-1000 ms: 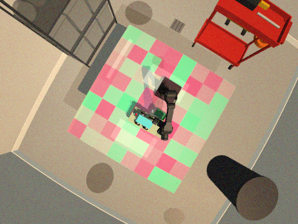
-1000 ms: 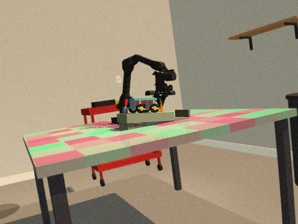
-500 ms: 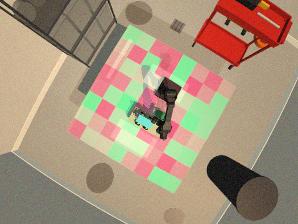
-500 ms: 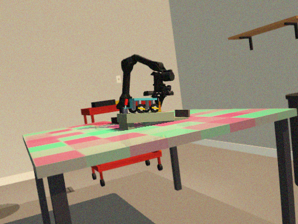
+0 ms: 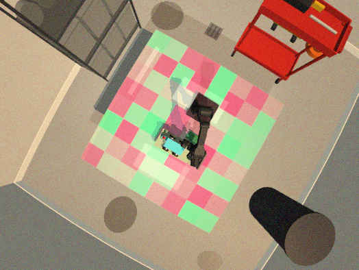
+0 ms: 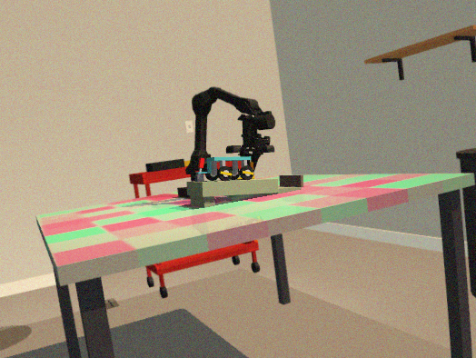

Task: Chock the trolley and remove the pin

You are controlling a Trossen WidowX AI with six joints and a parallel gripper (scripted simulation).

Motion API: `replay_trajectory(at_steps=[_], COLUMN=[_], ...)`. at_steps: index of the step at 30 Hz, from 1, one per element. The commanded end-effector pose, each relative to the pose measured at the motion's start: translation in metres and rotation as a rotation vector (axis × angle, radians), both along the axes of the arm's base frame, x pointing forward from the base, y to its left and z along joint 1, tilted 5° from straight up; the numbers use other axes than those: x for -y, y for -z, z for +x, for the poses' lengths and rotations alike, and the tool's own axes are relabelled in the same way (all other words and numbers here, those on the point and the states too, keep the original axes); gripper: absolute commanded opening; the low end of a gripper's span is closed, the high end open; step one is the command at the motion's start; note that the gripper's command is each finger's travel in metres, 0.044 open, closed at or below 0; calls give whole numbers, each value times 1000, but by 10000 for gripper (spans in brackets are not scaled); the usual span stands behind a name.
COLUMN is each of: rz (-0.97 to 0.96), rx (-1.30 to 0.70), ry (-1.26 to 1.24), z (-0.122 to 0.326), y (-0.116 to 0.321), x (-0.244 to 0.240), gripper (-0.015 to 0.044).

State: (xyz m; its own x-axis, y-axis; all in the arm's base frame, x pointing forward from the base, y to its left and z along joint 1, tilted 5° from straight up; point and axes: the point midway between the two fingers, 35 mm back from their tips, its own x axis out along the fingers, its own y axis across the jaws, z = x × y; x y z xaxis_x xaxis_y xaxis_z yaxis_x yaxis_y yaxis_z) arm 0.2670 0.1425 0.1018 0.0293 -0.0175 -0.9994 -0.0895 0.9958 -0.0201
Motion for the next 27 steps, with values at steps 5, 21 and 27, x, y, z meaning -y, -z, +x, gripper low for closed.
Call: replay_trajectory(at_steps=[5,21,27], rz=[-4,1,1], rx=[5,0,0], ry=[2,0,0], z=[1,0,0], y=[-1,0,0], x=[9,13,13], gripper=[0,0,53])
